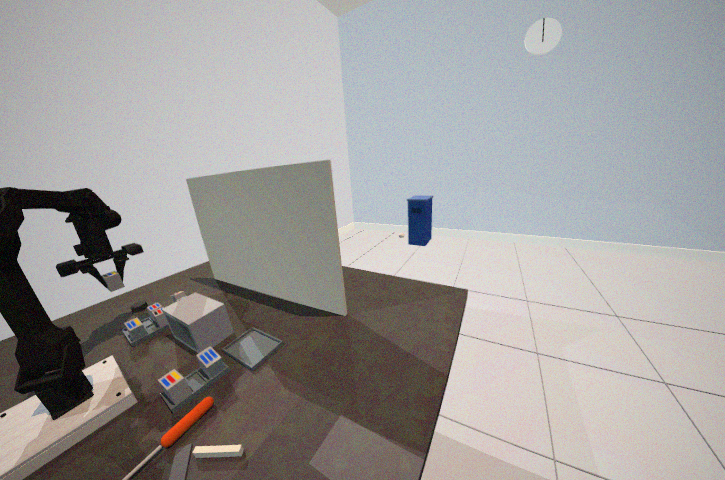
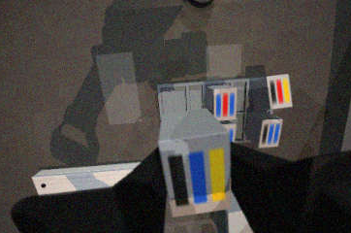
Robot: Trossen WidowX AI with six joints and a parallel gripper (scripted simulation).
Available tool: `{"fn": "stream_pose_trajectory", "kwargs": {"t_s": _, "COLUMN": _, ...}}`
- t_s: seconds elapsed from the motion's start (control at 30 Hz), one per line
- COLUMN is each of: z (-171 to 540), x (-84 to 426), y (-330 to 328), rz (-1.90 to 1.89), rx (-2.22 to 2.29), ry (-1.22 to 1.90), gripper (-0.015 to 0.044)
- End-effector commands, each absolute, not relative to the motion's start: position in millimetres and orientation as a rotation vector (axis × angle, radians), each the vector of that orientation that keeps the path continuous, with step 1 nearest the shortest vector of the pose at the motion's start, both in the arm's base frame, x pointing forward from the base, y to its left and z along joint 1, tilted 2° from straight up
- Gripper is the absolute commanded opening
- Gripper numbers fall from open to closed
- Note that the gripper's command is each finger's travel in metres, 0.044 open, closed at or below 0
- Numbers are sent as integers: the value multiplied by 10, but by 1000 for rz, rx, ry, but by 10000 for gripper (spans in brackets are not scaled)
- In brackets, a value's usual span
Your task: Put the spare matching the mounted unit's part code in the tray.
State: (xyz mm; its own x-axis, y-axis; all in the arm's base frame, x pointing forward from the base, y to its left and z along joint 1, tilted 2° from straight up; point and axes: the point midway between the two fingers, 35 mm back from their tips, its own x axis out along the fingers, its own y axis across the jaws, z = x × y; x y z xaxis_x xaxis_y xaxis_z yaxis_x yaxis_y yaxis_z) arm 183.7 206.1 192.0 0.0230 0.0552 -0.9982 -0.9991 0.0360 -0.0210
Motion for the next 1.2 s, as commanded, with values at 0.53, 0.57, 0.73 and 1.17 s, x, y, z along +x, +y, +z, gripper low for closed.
{"fn": "stream_pose_trajectory", "kwargs": {"t_s": 0.53, "z": 1948, "x": 2579, "y": 1436, "rz": 1153, "rx": -1130, "ry": 1185, "gripper": 0}}
{"fn": "stream_pose_trajectory", "kwargs": {"t_s": 0.57, "z": 1950, "x": 2613, "y": 1396, "rz": 1152, "rx": -1130, "ry": 1185, "gripper": 0}}
{"fn": "stream_pose_trajectory", "kwargs": {"t_s": 0.73, "z": 1955, "x": 2776, "y": 1189, "rz": 1148, "rx": -1130, "ry": 1185, "gripper": 0}}
{"fn": "stream_pose_trajectory", "kwargs": {"t_s": 1.17, "z": 1959, "x": 3143, "y": 560, "rz": 1124, "rx": -1133, "ry": 1197, "gripper": 0}}
